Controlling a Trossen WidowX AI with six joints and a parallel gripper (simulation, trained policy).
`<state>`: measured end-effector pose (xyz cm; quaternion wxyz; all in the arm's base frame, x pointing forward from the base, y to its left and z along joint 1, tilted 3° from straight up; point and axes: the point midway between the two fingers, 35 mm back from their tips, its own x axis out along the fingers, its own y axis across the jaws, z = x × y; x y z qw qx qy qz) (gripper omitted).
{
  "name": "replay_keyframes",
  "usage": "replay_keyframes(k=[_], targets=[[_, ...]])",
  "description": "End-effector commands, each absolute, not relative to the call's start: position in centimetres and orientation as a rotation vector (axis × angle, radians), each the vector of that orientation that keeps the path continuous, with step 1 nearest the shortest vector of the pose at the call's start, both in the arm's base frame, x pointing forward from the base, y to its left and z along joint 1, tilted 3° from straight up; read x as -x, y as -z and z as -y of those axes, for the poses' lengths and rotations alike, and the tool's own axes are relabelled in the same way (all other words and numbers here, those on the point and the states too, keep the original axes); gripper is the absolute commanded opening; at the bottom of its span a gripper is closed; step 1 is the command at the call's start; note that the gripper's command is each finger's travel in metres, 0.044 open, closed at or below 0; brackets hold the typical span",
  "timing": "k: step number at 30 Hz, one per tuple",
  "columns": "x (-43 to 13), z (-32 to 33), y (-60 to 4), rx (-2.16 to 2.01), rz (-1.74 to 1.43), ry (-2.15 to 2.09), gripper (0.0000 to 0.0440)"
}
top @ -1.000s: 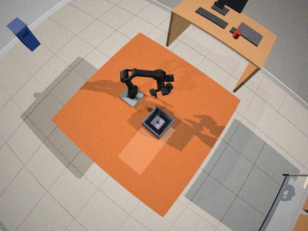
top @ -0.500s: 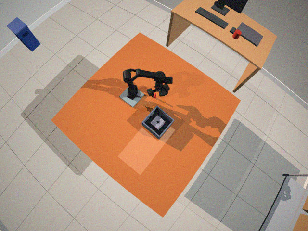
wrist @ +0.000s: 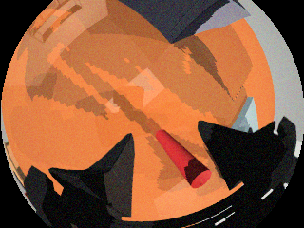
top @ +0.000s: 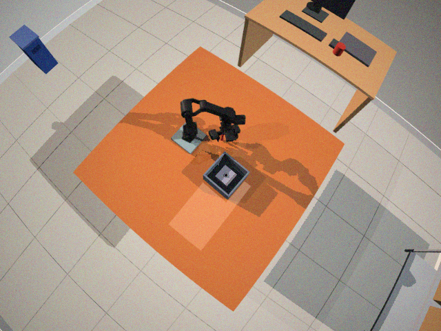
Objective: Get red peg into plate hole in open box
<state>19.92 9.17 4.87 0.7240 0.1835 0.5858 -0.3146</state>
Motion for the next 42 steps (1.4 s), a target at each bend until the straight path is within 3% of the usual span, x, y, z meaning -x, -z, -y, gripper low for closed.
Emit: replay_keyframes(k=[1, 9, 16, 42], targets=[[-19.8, -9.1, -4.4, -0.409, -1.308, 0.705, 0.0221], [-19.4, -8.7, -3.8, -0.387, -1.339, 0.746, 0.0024], [-20.1, -7.1, -7.0, -0.348, -1.270, 0.755, 0.0000], [-24.9, 0.2, -16.3, -0.498, -1.009, 0.911, 0.0000]])
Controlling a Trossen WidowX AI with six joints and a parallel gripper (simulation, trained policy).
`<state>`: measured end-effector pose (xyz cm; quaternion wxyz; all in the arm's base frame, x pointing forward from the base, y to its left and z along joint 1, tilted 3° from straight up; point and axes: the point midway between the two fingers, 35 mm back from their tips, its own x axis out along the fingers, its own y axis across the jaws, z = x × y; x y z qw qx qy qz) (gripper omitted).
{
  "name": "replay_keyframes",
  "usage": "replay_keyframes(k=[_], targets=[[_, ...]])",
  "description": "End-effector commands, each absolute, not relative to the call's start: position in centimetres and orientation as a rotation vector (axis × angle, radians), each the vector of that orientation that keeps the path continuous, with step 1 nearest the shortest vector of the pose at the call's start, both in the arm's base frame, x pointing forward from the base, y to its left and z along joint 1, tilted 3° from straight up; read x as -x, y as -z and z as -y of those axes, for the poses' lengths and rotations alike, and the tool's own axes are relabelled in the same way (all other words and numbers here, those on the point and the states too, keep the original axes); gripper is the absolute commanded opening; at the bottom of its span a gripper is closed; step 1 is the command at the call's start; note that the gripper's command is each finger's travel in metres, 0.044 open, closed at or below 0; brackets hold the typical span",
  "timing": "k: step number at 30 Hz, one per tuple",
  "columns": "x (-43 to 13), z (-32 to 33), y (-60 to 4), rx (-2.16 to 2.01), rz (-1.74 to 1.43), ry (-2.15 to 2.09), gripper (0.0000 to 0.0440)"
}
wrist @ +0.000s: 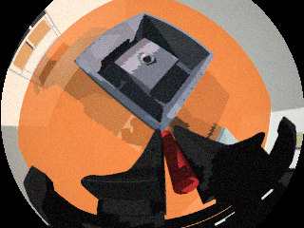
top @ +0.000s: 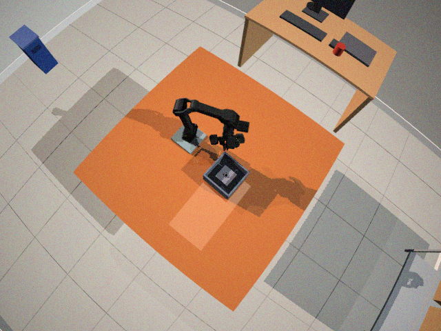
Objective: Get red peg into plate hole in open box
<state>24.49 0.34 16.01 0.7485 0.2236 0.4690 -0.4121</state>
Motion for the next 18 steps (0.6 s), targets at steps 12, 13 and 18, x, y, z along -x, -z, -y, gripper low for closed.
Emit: replay_keyframes(k=[12, 13, 18], targets=[[-27.7, 4.9, -16.6, -0.549, -0.955, 0.978, 0.0000], [-27.9, 5.3, -16.5, -0.551, -0.954, 0.981, 0.0000], [-29.0, 7.2, -16.0, -0.554, -0.957, 0.985, 0.0000]])
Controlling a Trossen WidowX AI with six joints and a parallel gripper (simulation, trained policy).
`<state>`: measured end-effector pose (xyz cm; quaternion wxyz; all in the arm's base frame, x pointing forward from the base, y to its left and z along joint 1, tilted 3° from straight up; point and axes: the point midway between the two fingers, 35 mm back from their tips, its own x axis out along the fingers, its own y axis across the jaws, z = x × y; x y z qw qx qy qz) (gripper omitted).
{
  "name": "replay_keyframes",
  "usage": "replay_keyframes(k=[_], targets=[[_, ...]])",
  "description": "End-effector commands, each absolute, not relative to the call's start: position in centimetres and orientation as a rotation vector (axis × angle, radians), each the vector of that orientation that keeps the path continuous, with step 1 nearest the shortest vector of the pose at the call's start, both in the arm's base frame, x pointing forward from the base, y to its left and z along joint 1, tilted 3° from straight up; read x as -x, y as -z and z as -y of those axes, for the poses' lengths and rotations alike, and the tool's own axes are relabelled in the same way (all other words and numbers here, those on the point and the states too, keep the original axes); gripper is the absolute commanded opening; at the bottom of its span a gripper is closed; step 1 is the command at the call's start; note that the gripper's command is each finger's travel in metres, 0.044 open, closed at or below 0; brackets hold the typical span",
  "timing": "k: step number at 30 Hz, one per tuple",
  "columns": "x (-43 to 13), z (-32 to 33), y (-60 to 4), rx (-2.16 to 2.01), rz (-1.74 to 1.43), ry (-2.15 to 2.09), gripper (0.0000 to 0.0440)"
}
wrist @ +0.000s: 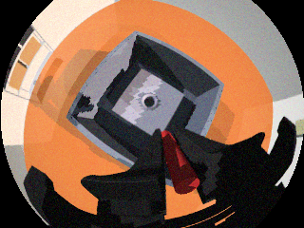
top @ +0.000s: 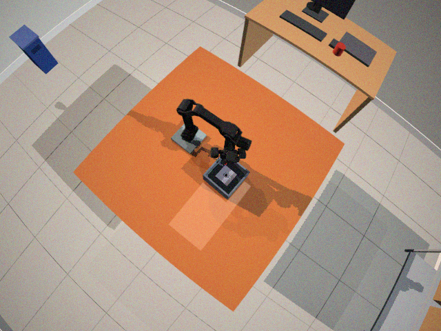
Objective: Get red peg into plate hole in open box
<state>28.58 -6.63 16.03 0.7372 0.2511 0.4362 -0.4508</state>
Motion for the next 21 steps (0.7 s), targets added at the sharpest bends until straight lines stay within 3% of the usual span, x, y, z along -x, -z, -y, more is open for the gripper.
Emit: replay_keyframes(k=[1, 21], targets=[[-29.2, 7.5, -15.9, -0.553, -0.958, 0.984, 0.0000], [-32.1, 11.6, -11.8, -0.498, -1.076, 0.862, 0.0004]])
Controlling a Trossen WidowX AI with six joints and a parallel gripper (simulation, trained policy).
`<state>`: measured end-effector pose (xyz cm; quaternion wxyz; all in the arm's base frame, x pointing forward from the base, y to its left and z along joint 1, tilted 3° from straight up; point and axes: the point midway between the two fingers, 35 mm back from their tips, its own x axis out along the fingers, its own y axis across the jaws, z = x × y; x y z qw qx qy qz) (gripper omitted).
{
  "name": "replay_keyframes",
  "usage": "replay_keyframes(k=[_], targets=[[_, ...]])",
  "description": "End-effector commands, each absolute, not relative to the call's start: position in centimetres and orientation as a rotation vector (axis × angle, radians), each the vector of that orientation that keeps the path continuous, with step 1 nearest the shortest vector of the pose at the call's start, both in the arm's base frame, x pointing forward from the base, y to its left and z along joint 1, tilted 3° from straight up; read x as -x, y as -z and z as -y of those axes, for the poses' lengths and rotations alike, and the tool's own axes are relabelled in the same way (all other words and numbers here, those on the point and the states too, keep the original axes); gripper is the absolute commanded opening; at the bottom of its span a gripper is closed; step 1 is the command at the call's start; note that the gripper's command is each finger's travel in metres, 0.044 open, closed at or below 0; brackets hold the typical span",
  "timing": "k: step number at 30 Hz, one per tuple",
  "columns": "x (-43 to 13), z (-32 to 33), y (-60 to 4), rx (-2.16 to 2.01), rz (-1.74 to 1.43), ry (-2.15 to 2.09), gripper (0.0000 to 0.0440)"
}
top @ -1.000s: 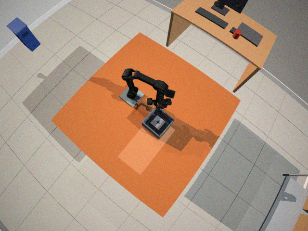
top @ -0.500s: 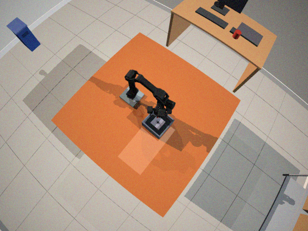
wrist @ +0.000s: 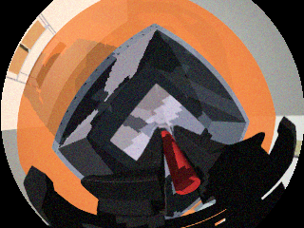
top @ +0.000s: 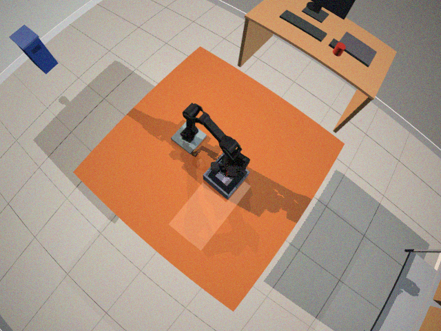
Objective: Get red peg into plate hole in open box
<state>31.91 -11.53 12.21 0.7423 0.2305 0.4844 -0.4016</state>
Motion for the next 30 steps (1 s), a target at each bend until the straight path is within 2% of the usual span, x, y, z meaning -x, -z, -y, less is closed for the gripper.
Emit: replay_keyframes(k=[1, 6, 16, 30], targets=[[-32.1, 11.6, -11.5, -0.495, -1.086, 0.853, 0.0016], [-32.3, 11.9, -10.3, -0.496, -1.131, 0.828, 0.0133], [-34.0, 12.6, -12.0, -0.468, -1.160, 0.761, 0.0164], [-37.3, 12.5, -15.4, -0.520, -1.240, 0.735, 0.0180]])
